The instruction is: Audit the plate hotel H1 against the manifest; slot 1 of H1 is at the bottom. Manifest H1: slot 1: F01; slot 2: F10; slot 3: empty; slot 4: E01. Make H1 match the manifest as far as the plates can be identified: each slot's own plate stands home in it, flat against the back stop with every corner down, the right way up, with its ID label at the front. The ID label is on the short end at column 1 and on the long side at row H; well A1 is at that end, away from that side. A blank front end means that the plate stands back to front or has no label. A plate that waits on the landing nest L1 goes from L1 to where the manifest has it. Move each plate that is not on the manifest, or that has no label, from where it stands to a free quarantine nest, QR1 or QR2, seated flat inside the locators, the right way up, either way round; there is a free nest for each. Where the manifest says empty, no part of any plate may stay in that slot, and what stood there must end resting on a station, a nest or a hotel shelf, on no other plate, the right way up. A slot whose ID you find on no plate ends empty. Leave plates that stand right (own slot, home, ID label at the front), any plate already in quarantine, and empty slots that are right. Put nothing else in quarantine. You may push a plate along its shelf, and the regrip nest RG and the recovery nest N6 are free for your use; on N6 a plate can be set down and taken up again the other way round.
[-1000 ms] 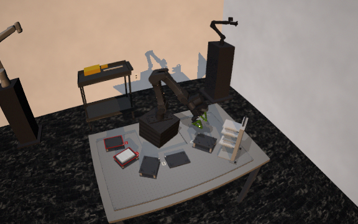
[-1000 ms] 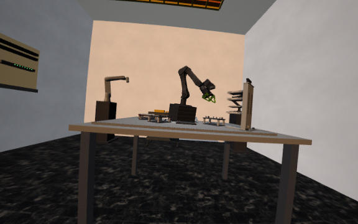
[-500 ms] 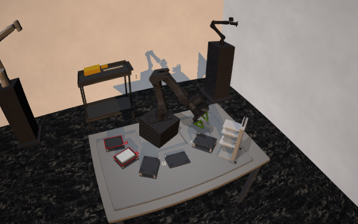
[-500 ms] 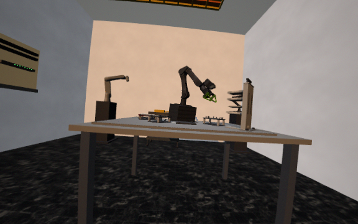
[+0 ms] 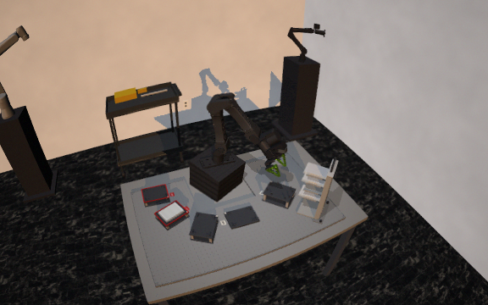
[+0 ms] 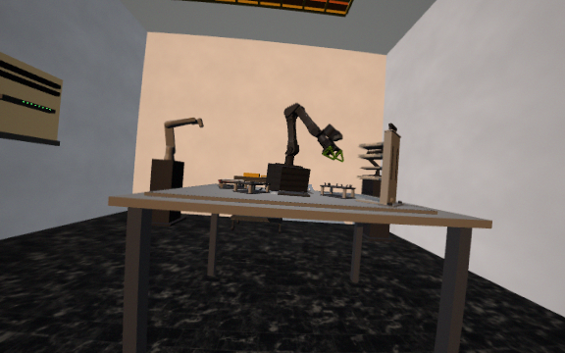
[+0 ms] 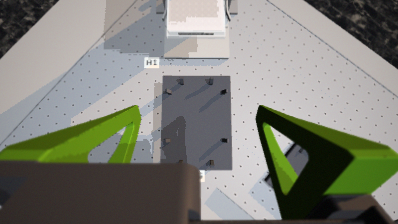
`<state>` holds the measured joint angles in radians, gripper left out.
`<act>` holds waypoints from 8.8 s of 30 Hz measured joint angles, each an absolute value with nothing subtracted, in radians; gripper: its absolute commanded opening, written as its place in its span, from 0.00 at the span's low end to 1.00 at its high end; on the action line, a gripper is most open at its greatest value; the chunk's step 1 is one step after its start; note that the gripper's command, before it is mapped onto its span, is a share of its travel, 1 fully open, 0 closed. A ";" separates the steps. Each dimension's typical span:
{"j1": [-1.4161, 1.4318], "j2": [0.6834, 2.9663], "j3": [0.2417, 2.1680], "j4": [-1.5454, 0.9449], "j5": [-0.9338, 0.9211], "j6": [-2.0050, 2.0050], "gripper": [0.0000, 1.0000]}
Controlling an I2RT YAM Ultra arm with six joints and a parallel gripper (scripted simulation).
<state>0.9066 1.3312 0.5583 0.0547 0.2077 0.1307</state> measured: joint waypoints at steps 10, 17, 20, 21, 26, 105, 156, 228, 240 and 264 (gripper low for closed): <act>0.896 1.374 0.595 0.064 0.200 0.124 1.00; 0.888 1.410 0.628 0.067 0.193 0.118 1.00; 0.885 1.424 0.642 0.069 0.191 0.117 1.00; 0.886 1.423 0.644 0.069 0.191 0.116 1.00; 0.880 1.446 0.663 0.072 0.187 0.113 1.00; 0.825 1.765 1.045 0.034 0.144 0.077 1.00; 0.825 1.764 1.057 0.031 0.144 0.076 0.86; 0.859 1.559 0.799 0.073 0.168 0.096 0.86; 0.870 1.504 0.738 0.077 0.176 0.102 0.86; 0.891 1.407 0.638 0.080 0.192 0.115 0.86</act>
<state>0.8913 1.4067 0.6380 0.0795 0.1917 0.1150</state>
